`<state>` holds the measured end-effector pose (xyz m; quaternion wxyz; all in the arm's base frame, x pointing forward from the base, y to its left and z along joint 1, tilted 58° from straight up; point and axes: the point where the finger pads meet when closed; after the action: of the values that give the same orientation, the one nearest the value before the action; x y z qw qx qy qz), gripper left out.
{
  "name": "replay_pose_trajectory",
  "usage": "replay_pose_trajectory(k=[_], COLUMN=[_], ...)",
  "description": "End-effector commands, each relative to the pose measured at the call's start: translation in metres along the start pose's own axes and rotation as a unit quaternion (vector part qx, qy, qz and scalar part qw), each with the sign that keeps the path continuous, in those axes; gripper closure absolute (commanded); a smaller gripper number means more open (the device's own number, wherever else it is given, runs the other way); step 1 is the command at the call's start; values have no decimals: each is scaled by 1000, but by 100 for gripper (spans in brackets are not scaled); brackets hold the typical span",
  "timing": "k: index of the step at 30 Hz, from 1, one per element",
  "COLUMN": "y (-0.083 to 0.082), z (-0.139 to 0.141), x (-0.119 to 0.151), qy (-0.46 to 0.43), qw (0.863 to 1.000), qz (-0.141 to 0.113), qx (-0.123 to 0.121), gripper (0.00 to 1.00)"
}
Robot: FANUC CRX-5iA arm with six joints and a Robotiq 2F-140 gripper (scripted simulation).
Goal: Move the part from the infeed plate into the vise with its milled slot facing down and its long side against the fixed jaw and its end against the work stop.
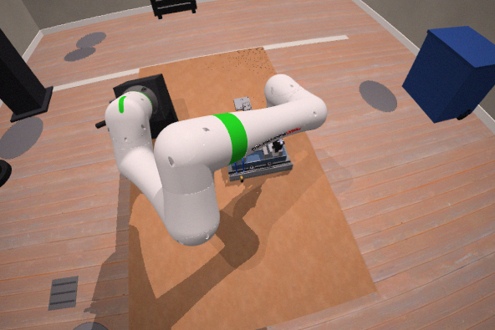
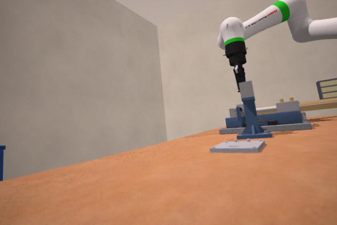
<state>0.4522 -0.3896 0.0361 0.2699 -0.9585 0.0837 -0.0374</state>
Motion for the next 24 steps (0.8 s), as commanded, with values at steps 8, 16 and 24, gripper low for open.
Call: replay_pose_trajectory(k=[8, 16, 24], y=[0, 0, 0], z=[1, 1, 2], x=[0, 0, 0], qy=[0, 0, 0], qw=[1000, 1000, 1000], qz=[0, 0, 0], qx=[0, 0, 0], gripper=[100, 100, 100])
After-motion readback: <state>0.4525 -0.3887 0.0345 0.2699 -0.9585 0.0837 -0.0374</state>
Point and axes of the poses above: the point where the finger pads meet when closed, its own y axis out along the fingers, its own z axis across the jaws, x = y × z, and after that the axes turned 1 degree about -y, right-handed
